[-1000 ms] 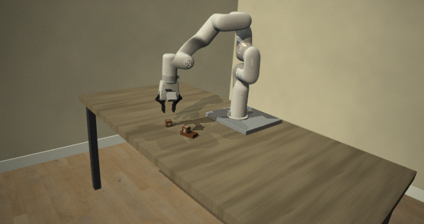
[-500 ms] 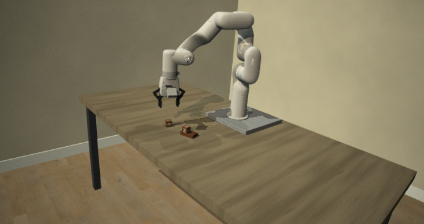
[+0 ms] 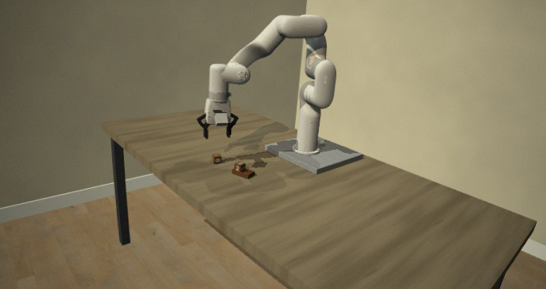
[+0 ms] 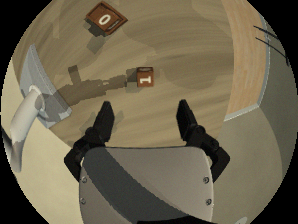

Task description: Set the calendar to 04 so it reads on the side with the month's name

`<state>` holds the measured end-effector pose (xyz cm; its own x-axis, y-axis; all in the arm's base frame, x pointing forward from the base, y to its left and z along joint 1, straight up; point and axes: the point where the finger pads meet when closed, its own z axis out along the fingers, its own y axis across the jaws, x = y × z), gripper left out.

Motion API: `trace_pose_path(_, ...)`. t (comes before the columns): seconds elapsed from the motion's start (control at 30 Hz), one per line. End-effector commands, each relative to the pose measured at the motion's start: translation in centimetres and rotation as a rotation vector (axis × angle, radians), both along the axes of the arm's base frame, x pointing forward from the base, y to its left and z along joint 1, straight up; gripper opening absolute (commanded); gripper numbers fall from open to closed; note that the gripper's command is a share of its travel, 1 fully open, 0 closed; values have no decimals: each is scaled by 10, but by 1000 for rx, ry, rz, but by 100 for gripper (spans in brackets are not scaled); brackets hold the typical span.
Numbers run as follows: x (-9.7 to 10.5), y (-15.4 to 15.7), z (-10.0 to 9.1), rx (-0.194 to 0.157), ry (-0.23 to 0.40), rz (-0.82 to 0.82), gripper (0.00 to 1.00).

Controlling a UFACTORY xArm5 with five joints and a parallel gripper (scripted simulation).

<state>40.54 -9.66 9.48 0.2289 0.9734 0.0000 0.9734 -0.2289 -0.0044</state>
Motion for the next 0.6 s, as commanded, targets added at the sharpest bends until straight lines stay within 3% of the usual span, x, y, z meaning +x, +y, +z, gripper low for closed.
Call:
trace_pose_path(0.0, 1, 0, 1, -1, -4, -9, 100)
trace_pose_path(0.3, 1, 0, -1, -1, -3, -271, 100)
trace_pose_path(0.4, 1, 0, -1, -2, -3, -287, 100)
trace_pose_path(0.57, 1, -1, -2, -2, -3, -482, 100)
